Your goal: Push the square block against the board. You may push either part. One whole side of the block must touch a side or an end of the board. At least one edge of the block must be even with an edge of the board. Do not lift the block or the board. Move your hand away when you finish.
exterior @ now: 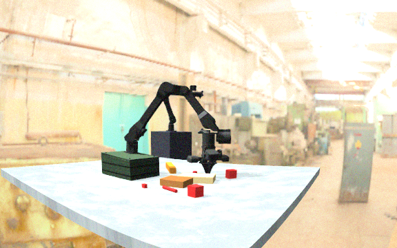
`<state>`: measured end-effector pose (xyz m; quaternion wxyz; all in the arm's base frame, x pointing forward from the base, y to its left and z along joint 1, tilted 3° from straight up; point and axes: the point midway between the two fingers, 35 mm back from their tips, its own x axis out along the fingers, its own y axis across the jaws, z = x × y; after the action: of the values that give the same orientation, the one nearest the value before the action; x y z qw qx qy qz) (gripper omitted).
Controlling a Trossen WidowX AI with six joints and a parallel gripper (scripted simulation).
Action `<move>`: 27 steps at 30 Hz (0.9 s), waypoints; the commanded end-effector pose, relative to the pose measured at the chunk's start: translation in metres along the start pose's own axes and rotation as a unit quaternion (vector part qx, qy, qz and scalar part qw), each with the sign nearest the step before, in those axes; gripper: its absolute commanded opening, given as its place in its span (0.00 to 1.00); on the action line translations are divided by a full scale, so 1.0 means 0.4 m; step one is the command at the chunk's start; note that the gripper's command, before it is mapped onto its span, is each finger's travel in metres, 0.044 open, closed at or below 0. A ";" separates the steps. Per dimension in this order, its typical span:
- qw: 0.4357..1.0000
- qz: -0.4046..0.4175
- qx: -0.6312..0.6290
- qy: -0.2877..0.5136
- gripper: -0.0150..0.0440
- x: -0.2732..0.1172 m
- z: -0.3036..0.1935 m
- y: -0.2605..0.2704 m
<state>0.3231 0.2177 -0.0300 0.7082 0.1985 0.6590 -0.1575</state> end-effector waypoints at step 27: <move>0.994 -0.001 -0.111 -0.002 0.25 -0.140 0.044 0.024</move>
<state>0.3243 0.2200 0.0238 0.7199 0.1452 0.6693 -0.1125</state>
